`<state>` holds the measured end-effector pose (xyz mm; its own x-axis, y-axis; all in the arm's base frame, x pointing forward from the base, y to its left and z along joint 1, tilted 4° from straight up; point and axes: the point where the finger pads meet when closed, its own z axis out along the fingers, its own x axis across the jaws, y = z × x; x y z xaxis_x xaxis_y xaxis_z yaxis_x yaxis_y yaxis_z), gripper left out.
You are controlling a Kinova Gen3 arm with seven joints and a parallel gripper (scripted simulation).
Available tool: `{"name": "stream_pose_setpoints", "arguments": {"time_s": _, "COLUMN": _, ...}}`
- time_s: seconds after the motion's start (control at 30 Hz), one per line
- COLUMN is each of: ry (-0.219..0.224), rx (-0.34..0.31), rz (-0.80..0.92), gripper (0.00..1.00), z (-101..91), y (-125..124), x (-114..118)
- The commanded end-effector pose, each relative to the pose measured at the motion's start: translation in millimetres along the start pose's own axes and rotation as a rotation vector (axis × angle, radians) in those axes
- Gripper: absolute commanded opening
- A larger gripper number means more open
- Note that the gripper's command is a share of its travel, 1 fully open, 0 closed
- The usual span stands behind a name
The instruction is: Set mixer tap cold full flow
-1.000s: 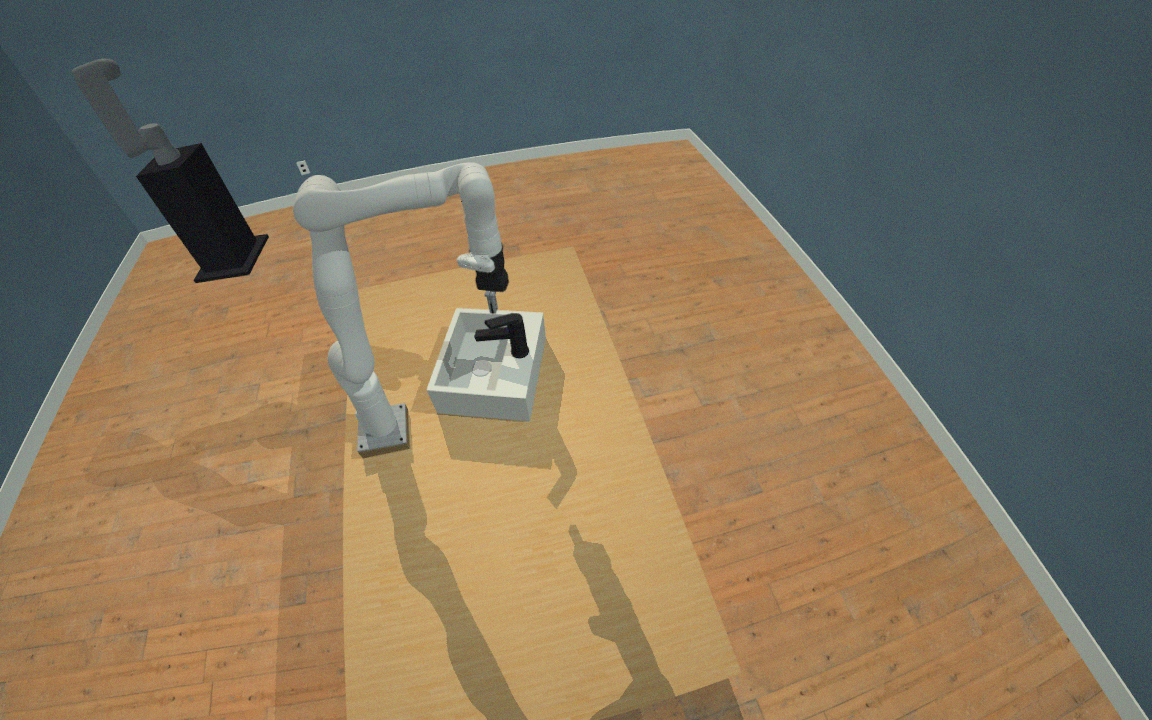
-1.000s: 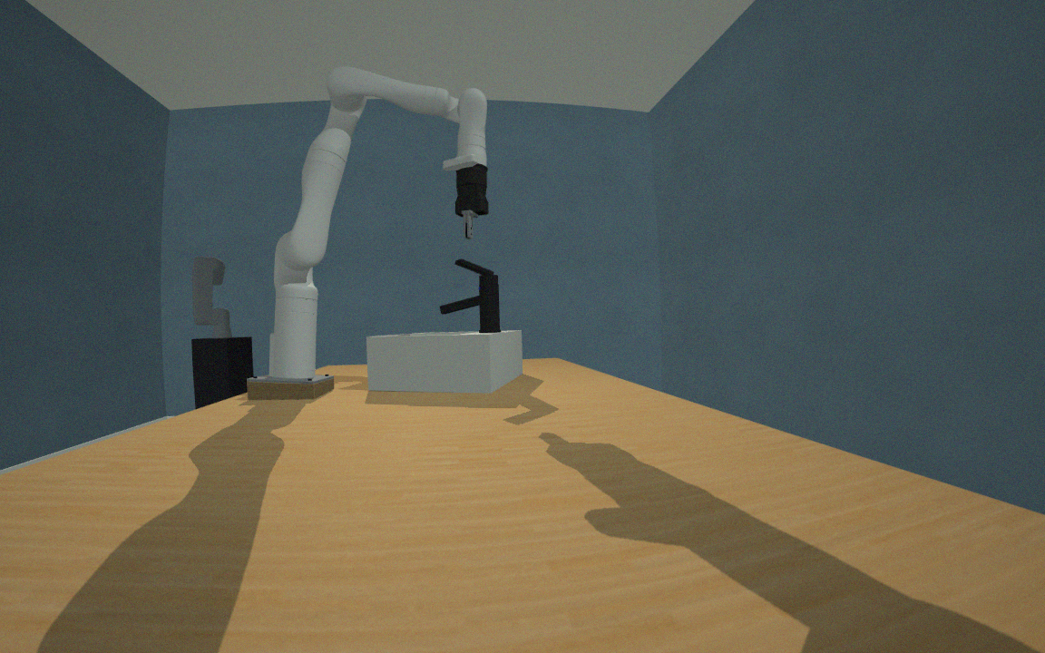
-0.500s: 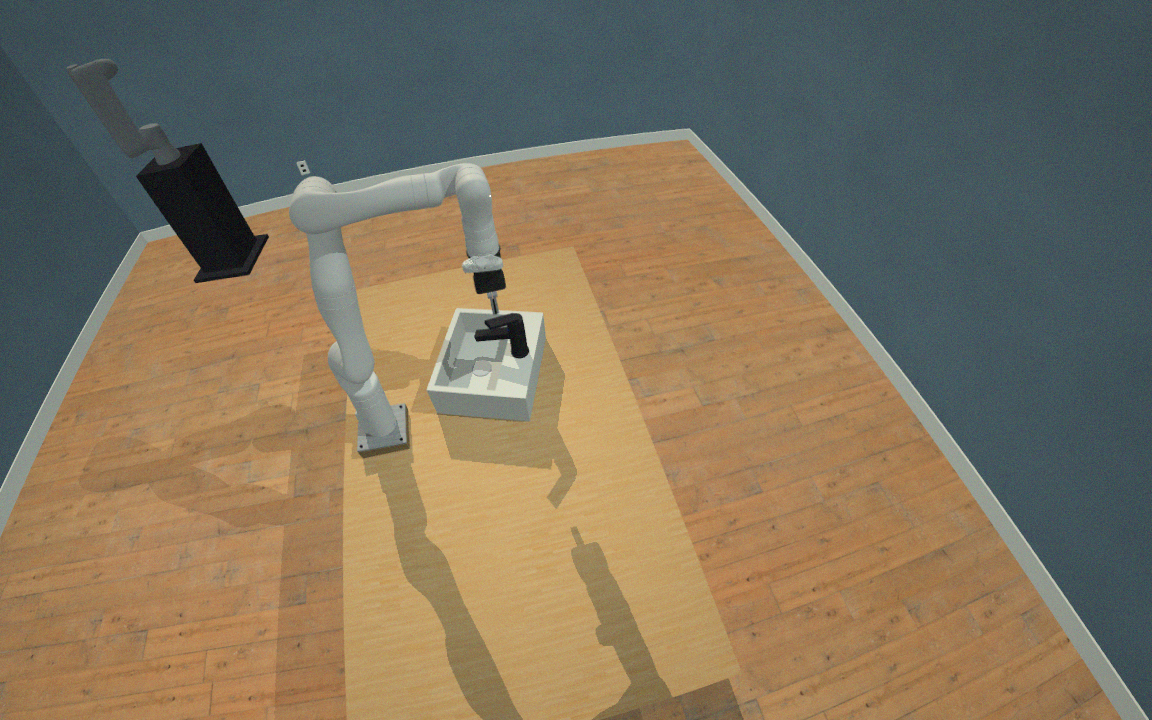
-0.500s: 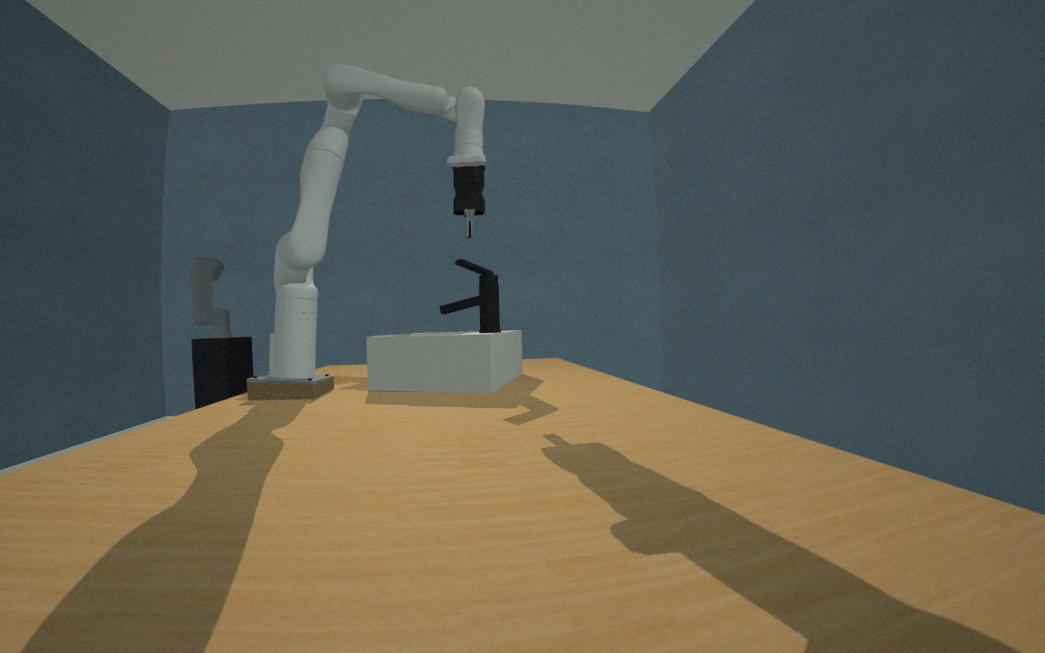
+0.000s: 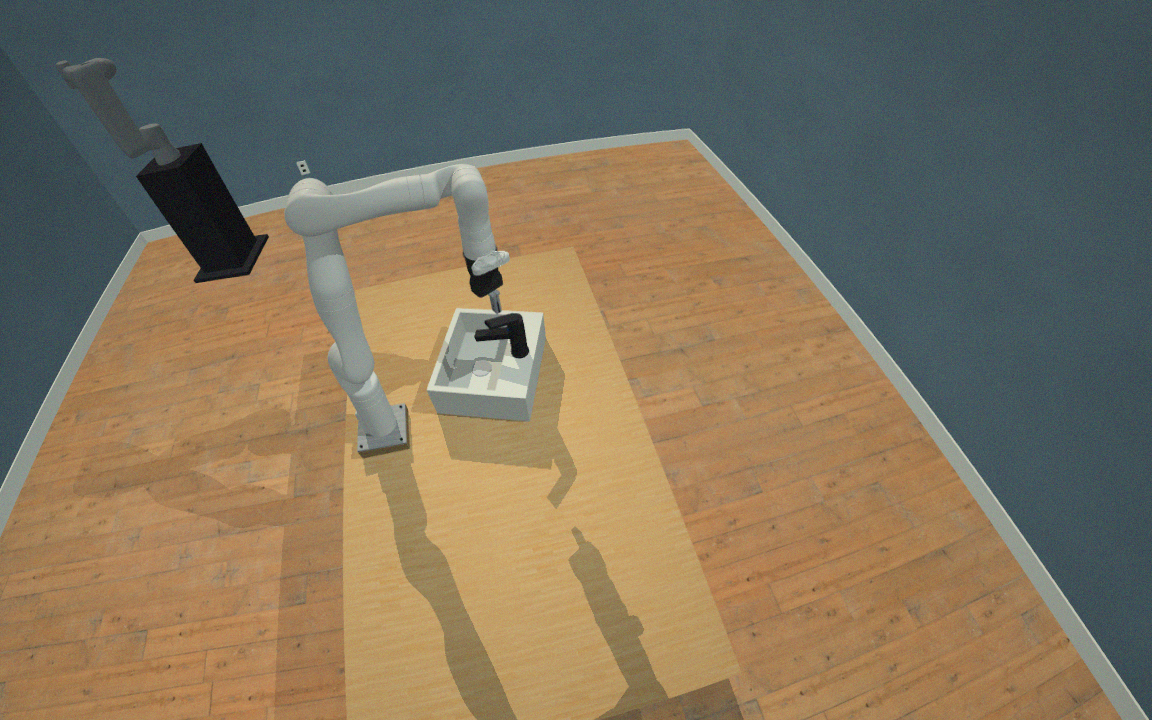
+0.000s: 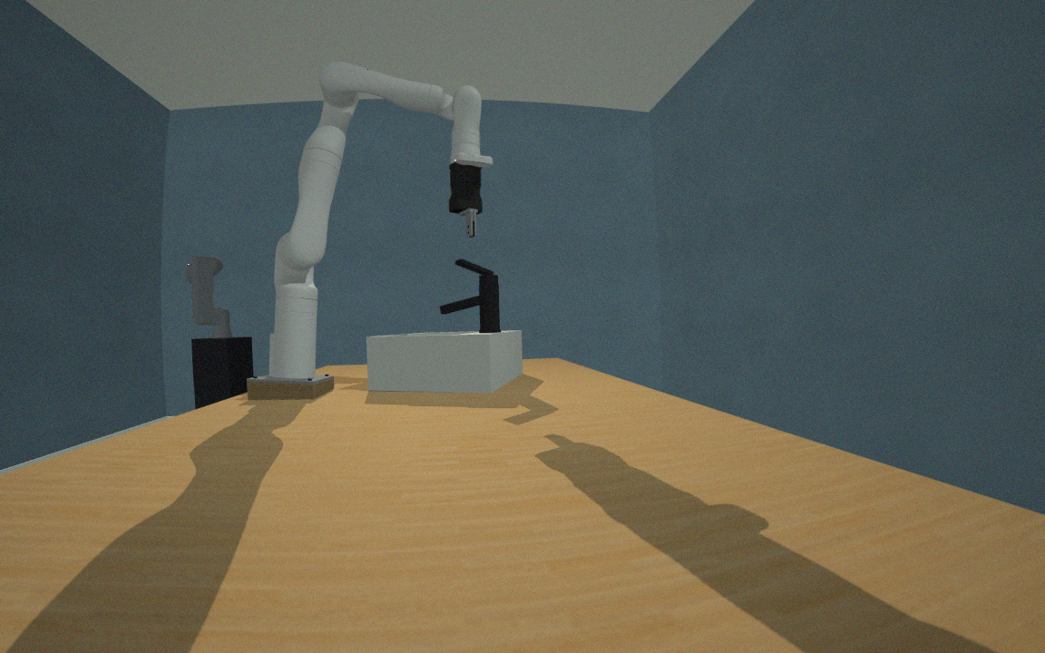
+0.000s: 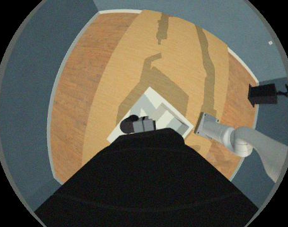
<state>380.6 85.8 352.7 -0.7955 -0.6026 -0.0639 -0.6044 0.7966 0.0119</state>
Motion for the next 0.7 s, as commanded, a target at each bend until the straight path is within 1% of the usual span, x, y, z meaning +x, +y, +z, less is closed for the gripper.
{"name": "stream_pose_setpoints", "arguments": {"time_s": 0.0, "ry": -0.004, "rx": -0.003, "rz": -0.040, "gripper": 0.00, "z": -1.6, "y": -0.9, "x": 0.3}}
{"name": "stream_pose_setpoints", "arguments": {"time_s": 0.47, "ry": -0.005, "rx": 0.000, "rz": -0.539, "gripper": 0.00, "z": -3.2, "y": 3.6, "x": -2.8}}
{"name": "stream_pose_setpoints", "arguments": {"time_s": 0.53, "ry": -0.005, "rx": 0.000, "rz": -0.539, "gripper": 0.00, "z": -3.2, "y": 3.6, "x": -2.8}}
{"name": "stream_pose_setpoints", "arguments": {"time_s": 0.67, "ry": -0.005, "rx": 0.000, "rz": -0.670, "gripper": 0.00, "z": -3.7, "y": 5.7, "x": -3.3}}
